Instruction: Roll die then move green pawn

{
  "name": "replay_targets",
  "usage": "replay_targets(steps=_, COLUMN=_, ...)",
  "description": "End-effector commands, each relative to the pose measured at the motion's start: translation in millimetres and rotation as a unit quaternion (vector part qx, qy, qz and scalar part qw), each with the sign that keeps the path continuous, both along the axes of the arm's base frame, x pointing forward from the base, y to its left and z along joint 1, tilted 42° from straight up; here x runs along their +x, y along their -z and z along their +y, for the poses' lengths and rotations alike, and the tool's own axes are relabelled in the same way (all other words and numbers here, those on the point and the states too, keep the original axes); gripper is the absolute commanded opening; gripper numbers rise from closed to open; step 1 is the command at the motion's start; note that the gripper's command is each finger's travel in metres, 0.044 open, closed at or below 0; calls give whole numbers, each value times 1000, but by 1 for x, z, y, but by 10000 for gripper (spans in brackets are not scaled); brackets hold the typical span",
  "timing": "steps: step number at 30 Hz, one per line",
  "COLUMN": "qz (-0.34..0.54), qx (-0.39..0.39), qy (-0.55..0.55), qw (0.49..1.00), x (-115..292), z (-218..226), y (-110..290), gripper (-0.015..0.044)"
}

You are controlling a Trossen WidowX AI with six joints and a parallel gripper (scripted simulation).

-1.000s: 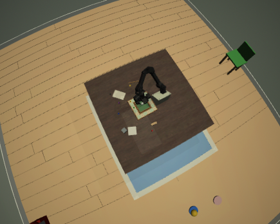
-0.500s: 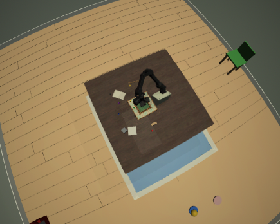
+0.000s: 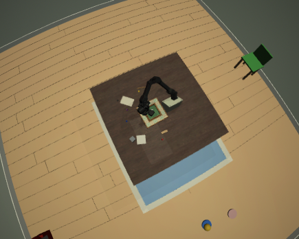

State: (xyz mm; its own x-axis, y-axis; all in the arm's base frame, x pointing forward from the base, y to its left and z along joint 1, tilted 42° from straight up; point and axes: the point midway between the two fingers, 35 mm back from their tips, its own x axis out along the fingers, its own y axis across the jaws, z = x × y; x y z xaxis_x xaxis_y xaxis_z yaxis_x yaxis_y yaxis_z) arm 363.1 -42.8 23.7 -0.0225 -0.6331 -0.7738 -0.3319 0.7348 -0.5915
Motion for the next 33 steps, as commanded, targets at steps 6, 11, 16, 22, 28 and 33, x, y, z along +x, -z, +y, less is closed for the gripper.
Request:
replay_targets(steps=6, qz=-181, qx=-29, qy=219, qw=958, x=36, z=-22, y=9, gripper=200)
replay_targets(steps=11, qz=-181, qx=-29, qy=219, qw=958, x=33, z=-23, y=8, gripper=200)
replay_targets(steps=16, qz=-181, qx=-29, qy=219, qw=958, x=33, z=-23, y=8, gripper=200)
replay_targets(steps=22, qz=-181, qx=-30, qy=219, qw=958, x=34, z=-33, y=19, gripper=200)
replay_targets(steps=28, qz=-181, qx=-30, qy=219, qw=958, x=34, z=-34, y=19, gripper=200)
replay_targets(steps=33, qz=-181, qx=-30, qy=219, qw=958, x=34, z=-38, y=24, gripper=200)
